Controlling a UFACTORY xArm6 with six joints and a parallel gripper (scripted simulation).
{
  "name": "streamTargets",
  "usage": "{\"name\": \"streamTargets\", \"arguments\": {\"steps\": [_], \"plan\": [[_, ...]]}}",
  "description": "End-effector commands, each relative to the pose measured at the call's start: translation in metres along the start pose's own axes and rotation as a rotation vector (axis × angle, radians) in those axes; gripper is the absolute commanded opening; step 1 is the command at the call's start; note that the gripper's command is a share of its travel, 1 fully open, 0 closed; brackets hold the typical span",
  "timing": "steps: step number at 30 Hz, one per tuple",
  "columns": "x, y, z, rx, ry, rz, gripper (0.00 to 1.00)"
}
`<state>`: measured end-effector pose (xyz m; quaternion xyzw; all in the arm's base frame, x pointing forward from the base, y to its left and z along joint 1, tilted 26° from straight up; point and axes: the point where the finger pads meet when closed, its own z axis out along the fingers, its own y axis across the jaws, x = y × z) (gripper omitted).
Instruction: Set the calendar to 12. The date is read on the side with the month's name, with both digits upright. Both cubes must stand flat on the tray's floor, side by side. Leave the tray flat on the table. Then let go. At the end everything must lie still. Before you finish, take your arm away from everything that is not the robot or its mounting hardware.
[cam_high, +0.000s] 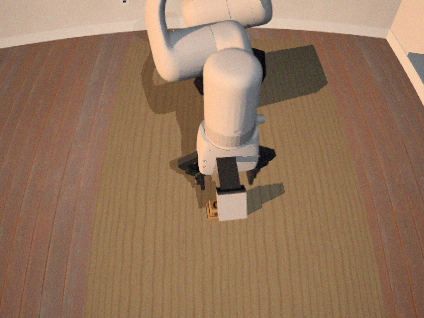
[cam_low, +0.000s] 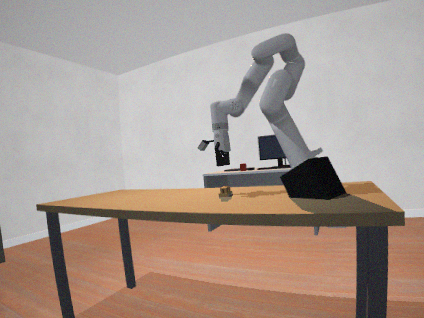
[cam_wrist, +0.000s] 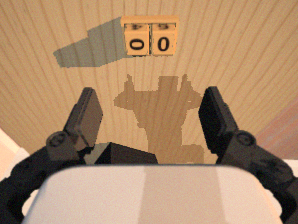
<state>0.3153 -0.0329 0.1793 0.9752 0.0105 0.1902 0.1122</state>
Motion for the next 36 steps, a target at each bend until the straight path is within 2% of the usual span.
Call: {"name": "streamTargets", "arguments": {"steps": [1, 13, 26, 29, 36], "plan": [[0.001, 0.0, -0.001, 0.0, 0.003, 0.001, 1.0], [-0.001, -0.004, 0.0, 0.001, 0.002, 0.079, 1.0], [-0.015, -0.024, 0.003, 0.004, -0.005, 0.514, 1.0], [-0.015, -0.024, 0.003, 0.004, -0.005, 0.518, 1.0], [-0.024, -0.036, 0.005, 0.003, -0.007, 0.8, 1.0]]}}
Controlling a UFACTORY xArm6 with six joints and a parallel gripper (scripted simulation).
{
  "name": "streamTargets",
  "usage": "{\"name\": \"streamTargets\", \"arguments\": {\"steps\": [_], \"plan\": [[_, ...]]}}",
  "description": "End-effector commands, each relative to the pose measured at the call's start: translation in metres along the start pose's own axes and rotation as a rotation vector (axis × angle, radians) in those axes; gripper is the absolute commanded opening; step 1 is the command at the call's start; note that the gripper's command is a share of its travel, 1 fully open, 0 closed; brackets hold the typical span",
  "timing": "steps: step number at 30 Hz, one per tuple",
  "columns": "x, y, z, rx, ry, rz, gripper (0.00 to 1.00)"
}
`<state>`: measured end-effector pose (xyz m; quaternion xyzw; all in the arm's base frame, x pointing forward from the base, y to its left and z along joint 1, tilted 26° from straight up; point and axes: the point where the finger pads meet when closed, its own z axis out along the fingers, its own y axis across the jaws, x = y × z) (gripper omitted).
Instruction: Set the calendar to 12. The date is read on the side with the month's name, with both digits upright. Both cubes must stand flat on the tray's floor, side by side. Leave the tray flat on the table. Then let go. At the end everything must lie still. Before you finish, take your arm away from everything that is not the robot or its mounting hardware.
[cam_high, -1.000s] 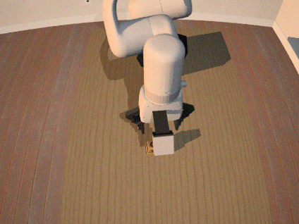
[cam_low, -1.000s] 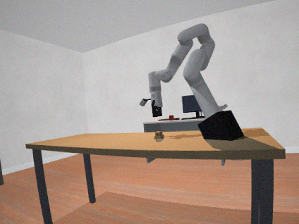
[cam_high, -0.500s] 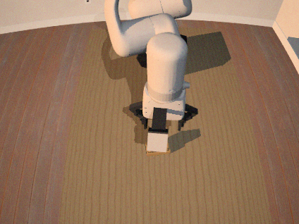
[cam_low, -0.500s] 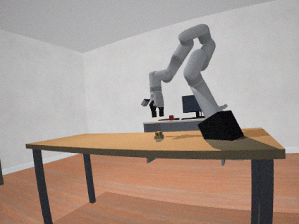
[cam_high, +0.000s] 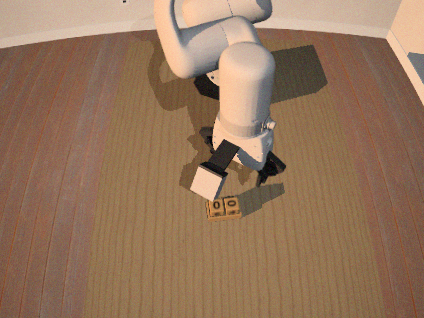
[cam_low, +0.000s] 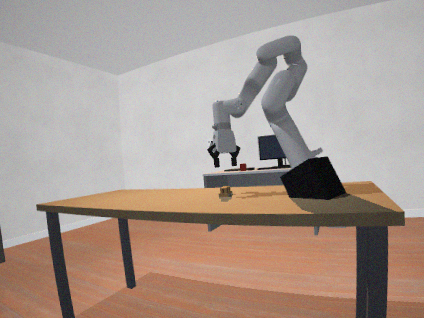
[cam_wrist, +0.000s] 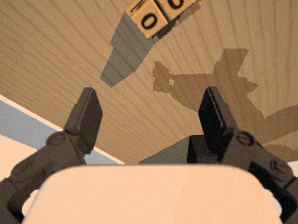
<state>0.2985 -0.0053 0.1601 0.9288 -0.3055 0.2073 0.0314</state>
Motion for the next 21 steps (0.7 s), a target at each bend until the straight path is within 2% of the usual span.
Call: {"name": "streamTargets", "arguments": {"steps": [1, 21], "plan": [[-0.007, -0.003, 0.0, -0.017, 0.019, 0.166, 1.0], [-0.038, -0.008, 0.006, -0.011, 0.025, 0.775, 1.0]]}}
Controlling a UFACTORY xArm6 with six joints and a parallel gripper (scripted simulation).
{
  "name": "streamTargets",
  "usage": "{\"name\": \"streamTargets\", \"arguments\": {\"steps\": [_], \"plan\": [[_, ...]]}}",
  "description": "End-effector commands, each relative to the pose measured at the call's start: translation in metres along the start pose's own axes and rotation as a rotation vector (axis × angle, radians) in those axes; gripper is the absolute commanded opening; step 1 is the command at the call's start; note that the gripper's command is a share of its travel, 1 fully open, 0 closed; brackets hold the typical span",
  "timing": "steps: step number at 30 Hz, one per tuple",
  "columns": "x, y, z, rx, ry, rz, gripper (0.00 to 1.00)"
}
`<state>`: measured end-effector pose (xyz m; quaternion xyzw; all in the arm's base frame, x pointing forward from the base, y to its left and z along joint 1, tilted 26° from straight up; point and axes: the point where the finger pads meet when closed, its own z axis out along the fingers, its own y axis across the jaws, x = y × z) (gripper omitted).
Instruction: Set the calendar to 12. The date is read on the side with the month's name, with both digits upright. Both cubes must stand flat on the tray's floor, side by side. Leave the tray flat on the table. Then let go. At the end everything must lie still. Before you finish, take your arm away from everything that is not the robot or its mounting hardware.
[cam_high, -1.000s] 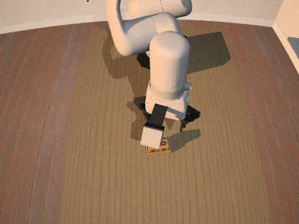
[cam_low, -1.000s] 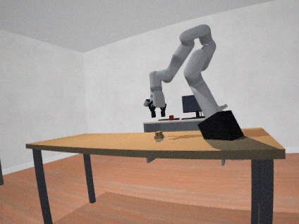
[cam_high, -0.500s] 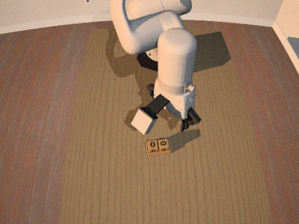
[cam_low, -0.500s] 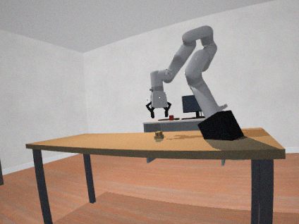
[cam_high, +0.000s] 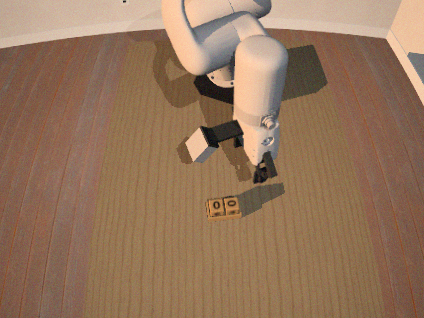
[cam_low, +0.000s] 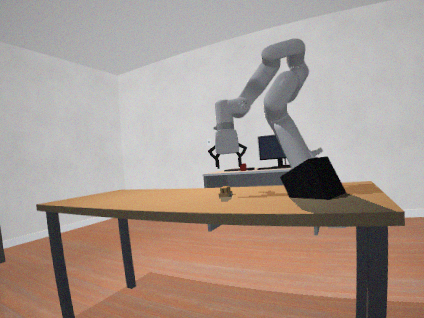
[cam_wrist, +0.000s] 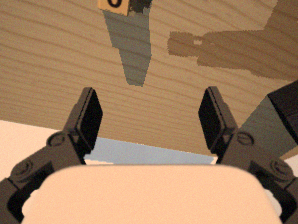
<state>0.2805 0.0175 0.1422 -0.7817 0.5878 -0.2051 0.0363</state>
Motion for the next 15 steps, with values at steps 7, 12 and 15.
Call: {"name": "streamTargets", "arguments": {"steps": [7, 12, 15], "plan": [[-0.012, 0.006, 0.002, 0.004, 0.029, 0.308, 1.0], [-0.019, 0.01, 0.003, 0.008, 0.029, 0.474, 1.0], [-0.023, 0.013, 0.004, 0.011, 0.03, 0.571, 1.0]]}}
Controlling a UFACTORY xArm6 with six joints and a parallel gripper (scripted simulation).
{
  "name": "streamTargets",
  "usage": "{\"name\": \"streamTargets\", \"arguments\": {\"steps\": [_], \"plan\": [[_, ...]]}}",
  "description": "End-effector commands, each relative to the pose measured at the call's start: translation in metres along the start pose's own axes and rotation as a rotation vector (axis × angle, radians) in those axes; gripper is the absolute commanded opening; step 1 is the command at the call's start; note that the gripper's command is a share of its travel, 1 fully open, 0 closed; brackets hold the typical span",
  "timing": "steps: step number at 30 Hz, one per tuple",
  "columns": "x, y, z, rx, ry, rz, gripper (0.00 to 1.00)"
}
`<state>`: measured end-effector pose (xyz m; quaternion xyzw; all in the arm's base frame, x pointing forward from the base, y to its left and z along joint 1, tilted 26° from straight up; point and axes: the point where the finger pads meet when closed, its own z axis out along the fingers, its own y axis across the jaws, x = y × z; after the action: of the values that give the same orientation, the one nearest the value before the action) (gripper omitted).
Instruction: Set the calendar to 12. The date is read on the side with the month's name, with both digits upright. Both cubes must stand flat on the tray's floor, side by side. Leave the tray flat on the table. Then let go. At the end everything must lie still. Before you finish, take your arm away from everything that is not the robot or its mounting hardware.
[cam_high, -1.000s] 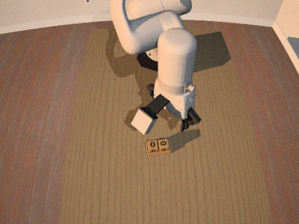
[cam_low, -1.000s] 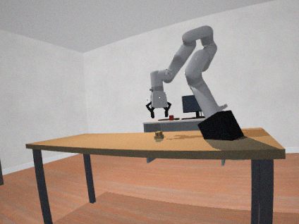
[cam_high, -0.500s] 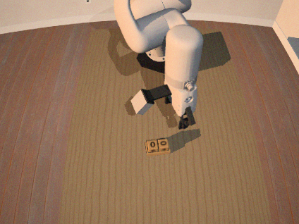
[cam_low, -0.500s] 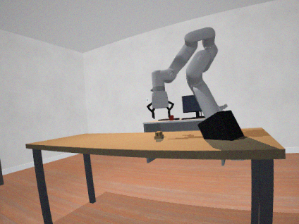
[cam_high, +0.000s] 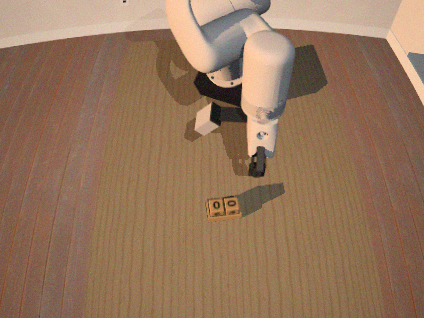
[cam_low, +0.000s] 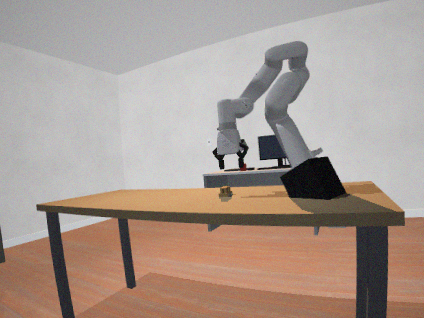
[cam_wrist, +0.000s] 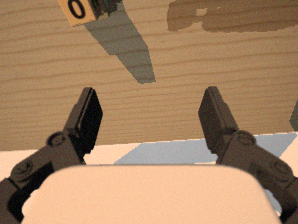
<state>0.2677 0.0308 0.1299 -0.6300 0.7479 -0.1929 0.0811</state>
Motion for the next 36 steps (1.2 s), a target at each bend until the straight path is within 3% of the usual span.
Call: {"name": "streamTargets", "arguments": {"steps": [1, 13, 25, 36], "plan": [[-0.004, 0.005, 0.0, 0.016, 0.024, 0.163, 1.0], [-0.009, 0.015, 0.003, 0.023, 0.022, 0.402, 1.0], [-0.01, 0.016, 0.004, 0.024, 0.022, 0.431, 1.0], [-0.01, 0.015, 0.047, 0.025, 0.023, 0.431, 1.0]]}}
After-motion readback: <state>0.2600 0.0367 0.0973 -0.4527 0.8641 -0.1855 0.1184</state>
